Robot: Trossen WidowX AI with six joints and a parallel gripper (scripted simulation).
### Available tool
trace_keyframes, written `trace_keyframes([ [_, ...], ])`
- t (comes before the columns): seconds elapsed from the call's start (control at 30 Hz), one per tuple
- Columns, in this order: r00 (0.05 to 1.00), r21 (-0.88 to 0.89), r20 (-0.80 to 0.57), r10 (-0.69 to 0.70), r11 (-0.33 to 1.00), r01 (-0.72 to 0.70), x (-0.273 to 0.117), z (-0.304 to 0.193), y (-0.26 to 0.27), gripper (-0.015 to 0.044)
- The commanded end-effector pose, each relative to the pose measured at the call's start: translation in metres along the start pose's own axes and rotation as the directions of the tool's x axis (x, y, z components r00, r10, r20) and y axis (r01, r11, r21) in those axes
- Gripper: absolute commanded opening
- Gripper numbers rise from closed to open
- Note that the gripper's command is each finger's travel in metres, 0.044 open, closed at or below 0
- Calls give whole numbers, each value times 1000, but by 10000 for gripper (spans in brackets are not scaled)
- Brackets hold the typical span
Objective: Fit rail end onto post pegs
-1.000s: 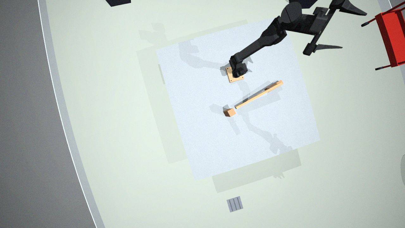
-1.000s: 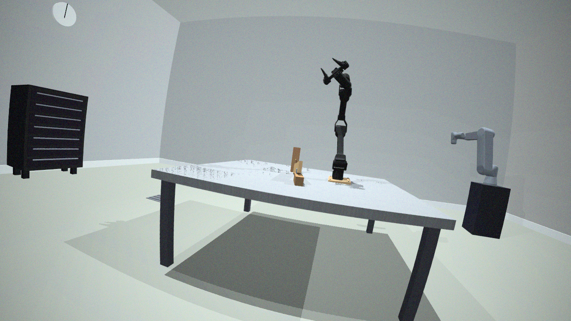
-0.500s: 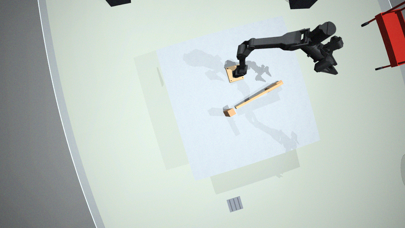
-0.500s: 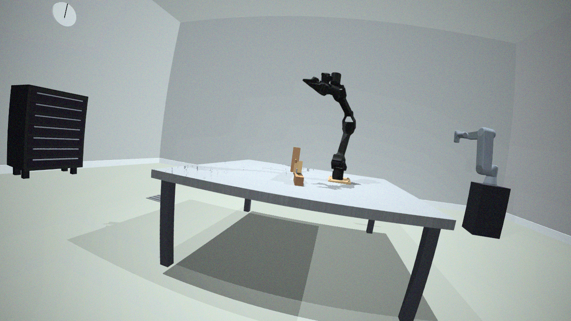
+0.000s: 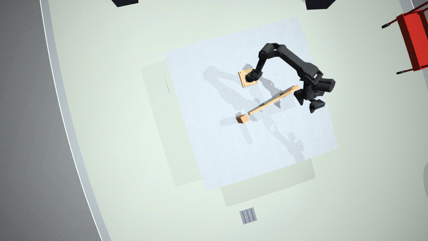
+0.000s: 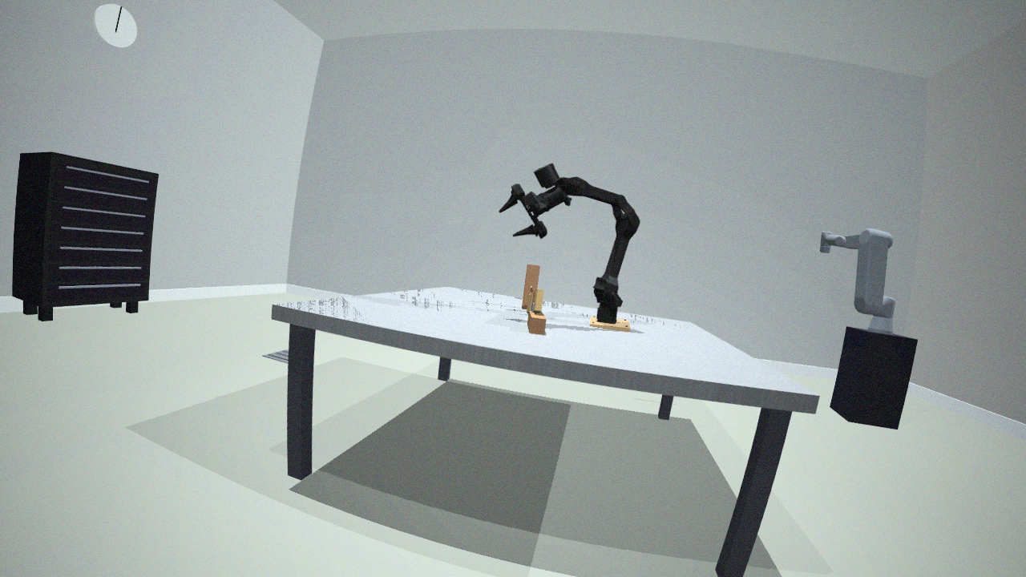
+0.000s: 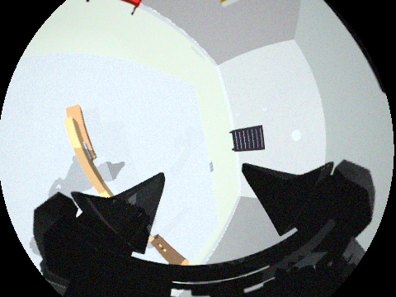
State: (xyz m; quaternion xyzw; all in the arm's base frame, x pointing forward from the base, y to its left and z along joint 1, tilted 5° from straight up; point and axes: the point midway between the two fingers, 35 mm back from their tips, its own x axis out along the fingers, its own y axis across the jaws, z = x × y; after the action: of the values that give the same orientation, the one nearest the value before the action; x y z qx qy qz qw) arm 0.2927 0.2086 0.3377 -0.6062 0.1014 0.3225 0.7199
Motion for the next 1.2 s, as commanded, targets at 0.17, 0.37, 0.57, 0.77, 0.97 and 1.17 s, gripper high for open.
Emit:
trace_keyframes([
  [0.17,878,-163,-233,419,873,-460,52,-123,83,440],
  [0.37,686,-144,-233,689,673,-725,46,-194,149,440],
  [0.57,600,-129,-185,778,586,-800,39,-217,171,440],
  [0.77,600,-129,-185,778,586,-800,40,-217,171,440],
  [0.97,600,-129,-185,778,586,-800,45,-219,177,440],
  [1.17,601,-129,-185,778,586,-800,52,-221,184,440],
])
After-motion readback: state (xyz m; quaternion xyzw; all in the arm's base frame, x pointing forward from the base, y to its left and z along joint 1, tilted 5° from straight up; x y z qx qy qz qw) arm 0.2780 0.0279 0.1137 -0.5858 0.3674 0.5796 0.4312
